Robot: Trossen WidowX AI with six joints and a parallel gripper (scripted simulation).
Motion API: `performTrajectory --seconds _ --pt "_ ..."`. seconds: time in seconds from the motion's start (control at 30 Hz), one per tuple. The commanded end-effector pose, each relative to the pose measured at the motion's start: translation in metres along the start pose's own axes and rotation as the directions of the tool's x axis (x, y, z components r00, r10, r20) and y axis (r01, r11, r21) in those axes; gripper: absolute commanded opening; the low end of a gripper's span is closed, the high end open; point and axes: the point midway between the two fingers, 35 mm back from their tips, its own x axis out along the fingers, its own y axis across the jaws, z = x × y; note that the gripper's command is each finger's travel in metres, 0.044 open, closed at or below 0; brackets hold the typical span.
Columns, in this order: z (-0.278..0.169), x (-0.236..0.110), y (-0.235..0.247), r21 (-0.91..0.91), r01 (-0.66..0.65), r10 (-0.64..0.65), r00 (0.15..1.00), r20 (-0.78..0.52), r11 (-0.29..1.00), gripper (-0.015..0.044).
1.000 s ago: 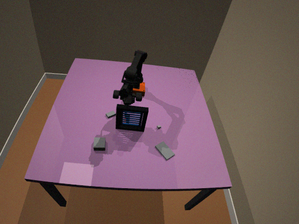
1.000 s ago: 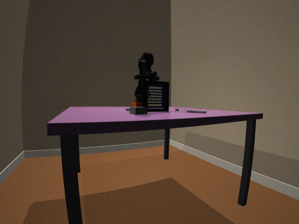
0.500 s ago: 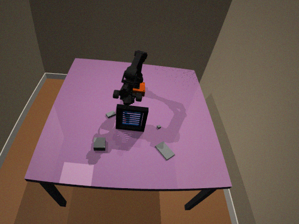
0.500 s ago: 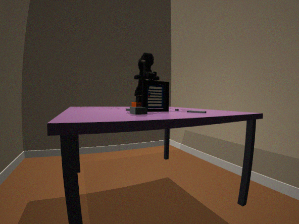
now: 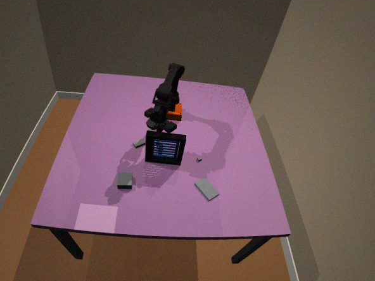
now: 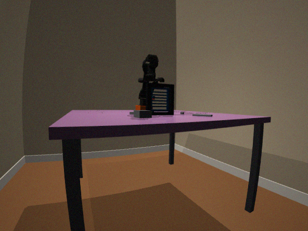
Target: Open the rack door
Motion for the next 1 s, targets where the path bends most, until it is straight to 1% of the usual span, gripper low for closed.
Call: performTrajectory --seconds 0.0,0.13,0.27,0.4,0.57,0.67,0.73,0.97 --pt "0.0004 0.0 0.0 0.179 -0.001 0.001 1.0 0.002 0.984 0.0013" --pt "0.0004 0.0 0.0 0.369 -0.002 0.001 1.0 0.002 0.93 0.0013" --pt "0.0004 0.0 0.0 0.544 -0.002 0.001 1.0 0.002 0.839 0.0013" --pt "0.0004 0.0 0.0 0.697 -0.002 0.001 1.0 0.002 0.717 0.0013" --pt "0.0004 0.0001 0.0 0.851 -0.002 0.001 1.0 0.002 0.525 0.0013" --pt "0.0004 0.0001 0.0 0.919 -0.002 0.001 1.0 0.002 0.394 0.0013" --pt "0.0004 0.0001 0.0 0.943 -0.002 0.001 1.0 0.002 0.333 0.0013" --pt "0.0004 0.0001 0.0 0.945 -0.002 0.001 1.0 0.002 0.326 0.0013"
